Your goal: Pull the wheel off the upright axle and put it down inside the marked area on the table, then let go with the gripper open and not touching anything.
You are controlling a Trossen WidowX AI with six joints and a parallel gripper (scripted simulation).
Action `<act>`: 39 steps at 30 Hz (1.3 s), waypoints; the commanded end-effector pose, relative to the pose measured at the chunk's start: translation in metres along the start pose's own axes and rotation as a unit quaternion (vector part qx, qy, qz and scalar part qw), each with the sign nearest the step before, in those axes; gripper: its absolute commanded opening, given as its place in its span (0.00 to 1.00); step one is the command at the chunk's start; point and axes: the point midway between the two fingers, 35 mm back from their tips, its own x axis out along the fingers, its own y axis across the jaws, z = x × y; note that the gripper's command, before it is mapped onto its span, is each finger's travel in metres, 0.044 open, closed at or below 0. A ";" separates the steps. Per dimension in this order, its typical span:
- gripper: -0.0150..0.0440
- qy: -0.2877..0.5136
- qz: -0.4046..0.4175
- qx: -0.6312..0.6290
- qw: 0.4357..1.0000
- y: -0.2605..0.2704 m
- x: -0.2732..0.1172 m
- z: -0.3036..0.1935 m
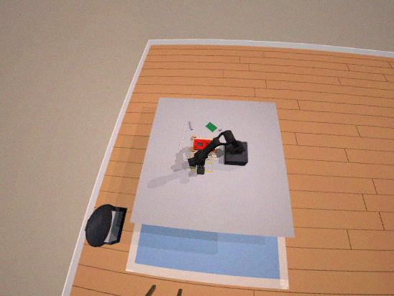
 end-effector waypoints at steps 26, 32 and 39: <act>0.76 0.005 -0.004 0.001 1.000 -0.001 -0.018 -0.002; 0.76 0.007 -0.005 0.002 1.000 -0.001 -0.040 -0.003; 1.00 0.002 0.001 -0.008 1.000 -0.007 -0.050 -0.019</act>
